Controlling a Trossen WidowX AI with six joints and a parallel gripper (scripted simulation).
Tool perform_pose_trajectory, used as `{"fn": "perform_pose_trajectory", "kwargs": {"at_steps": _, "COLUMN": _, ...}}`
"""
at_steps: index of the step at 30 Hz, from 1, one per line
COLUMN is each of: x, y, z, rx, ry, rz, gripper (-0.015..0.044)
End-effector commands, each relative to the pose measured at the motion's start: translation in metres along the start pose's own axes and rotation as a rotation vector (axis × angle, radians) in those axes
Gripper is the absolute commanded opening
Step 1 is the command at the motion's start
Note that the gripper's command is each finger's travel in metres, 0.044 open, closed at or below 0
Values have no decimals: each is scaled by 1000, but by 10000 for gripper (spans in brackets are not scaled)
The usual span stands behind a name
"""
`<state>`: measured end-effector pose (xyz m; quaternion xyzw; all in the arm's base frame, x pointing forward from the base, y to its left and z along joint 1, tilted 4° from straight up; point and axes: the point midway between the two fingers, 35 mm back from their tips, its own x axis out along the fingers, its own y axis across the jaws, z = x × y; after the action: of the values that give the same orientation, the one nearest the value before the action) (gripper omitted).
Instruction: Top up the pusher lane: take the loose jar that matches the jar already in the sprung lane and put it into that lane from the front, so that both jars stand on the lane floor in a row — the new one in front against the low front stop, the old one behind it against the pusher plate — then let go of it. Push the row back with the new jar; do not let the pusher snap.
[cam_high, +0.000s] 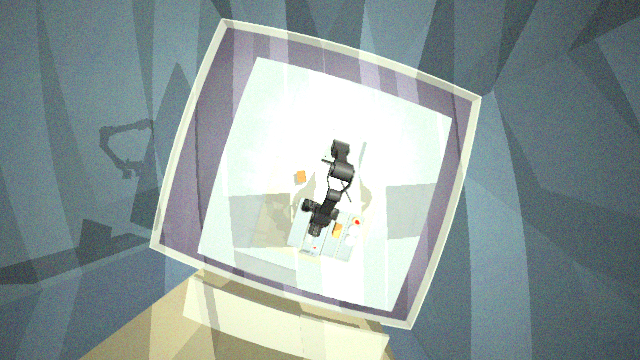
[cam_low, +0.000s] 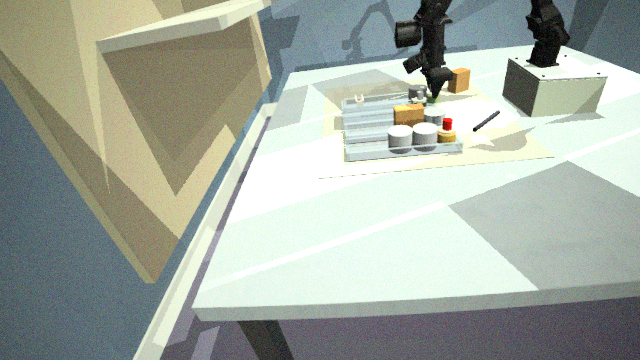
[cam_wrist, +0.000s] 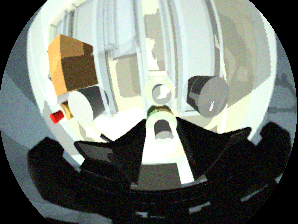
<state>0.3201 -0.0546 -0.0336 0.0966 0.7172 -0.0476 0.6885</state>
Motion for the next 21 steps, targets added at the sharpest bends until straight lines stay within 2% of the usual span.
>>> {"fn": "perform_pose_trajectory", "kwargs": {"at_steps": 1, "x": -6, "y": 0, "z": 13, "rx": -4, "ry": -36, "rz": -3, "gripper": 0}}
{"fn": "perform_pose_trajectory", "kwargs": {"at_steps": 21, "x": -9, "y": 0, "z": 21, "rx": -4, "ry": -37, "rz": -3, "gripper": 0}}
